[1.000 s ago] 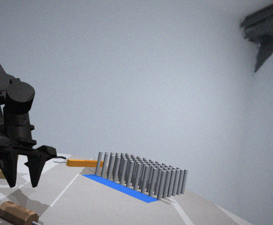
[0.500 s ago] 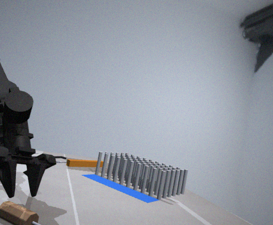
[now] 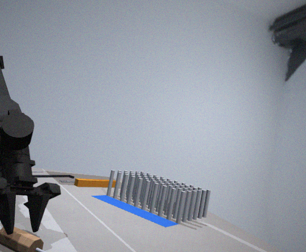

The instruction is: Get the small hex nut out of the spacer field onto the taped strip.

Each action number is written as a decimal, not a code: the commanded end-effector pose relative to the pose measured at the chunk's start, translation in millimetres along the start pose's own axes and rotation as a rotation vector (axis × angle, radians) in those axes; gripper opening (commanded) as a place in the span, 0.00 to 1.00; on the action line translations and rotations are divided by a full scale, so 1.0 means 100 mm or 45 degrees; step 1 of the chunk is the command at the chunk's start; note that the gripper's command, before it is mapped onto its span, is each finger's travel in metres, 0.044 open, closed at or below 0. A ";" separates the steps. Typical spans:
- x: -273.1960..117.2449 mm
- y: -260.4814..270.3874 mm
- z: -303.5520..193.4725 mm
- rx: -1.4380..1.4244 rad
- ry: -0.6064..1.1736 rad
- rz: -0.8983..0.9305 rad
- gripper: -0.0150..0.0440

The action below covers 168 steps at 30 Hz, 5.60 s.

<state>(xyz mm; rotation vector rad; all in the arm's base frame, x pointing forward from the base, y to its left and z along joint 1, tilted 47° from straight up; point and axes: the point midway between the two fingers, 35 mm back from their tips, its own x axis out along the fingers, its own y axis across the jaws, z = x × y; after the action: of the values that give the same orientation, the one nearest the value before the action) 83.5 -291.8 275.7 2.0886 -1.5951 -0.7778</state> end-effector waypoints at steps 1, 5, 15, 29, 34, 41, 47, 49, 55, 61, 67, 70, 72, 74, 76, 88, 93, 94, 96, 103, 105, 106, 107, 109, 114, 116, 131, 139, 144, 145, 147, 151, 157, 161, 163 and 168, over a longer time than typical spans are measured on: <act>0.07 -0.04 0.08 -0.007 -0.009 -0.012 0.73; 0.12 -0.05 0.13 -0.008 -0.009 -0.011 0.73; 0.17 -0.07 0.19 -0.009 -0.009 -0.011 0.67; 0.17 -0.07 0.19 -0.009 -0.009 -0.011 0.51; 0.12 -0.08 0.09 -0.004 -0.013 -0.015 0.33; -0.05 -0.10 -0.16 0.004 -0.022 -0.024 0.25; -0.23 -0.10 -0.35 0.002 -0.023 -0.030 0.25; -0.30 -0.09 -0.41 0.001 -0.022 -0.032 0.25; -0.51 -0.07 -0.55 0.005 -0.026 -0.034 0.25; -0.73 -0.01 -0.65 0.007 -0.029 -0.032 0.25; -0.95 0.07 -0.72 0.008 -0.027 -0.028 0.25; -1.06 0.12 -0.74 0.008 -0.025 -0.025 0.25; -1.13 0.16 -0.75 0.007 -0.022 -0.023 0.25; -1.18 0.19 -0.76 0.007 -0.021 -0.021 0.25; -1.18 0.19 -0.76 0.007 -0.020 -0.021 0.25; -1.07 -0.36 -0.91 -0.231 -0.006 -0.236 0.25; -1.07 -0.73 -0.98 -0.375 0.023 -0.361 0.25; -1.08 -0.80 -1.00 -0.404 0.030 -0.384 0.25; -1.09 -0.94 -1.01 -0.461 0.044 -0.431 0.25; -1.19 -1.46 -1.05 -0.692 0.086 -0.598 0.25; -1.23 -1.62 -1.05 -0.764 0.099 -0.645 0.25; -1.26 -1.69 -1.05 -0.801 0.105 -0.669 0.25; -1.28 -1.77 -1.05 -0.837 0.112 -0.692 0.25; -1.34 -1.92 -1.04 -0.911 0.126 -0.737 0.25; -1.50 -2.27 -0.99 -1.098 0.166 -0.845 0.25; -1.58 -2.41 -0.96 -1.174 0.183 -0.886 0.25; -1.76 -2.79 -0.82 -1.385 0.230 -0.992 0.25; -1.41 -2.93 -0.62 -1.385 0.217 -1.007 0.25; -1.18 -2.99 -0.48 -1.383 0.216 -1.010 0.25; -1.13 -3.00 -0.45 -1.383 0.216 -1.009 0.25; -1.04 -3.01 -0.39 -1.382 0.218 -1.008 0.25; -0.87 -3.03 -0.26 -1.382 0.222 -1.003 0.25; -0.62 -3.01 -0.05 -1.385 0.234 -0.989 0.25; -0.53 -3.00 0.05 -1.389 0.241 -0.981 0.25; -0.54 -3.00 0.04 -1.388 0.241 -0.981 0.25; -0.54 -3.01 0.04 -1.388 0.241 -0.981 0.25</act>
<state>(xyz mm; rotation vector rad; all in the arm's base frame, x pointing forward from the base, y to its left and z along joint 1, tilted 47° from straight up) 293.8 -159.3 101.1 1.7312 -0.0647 -1.2495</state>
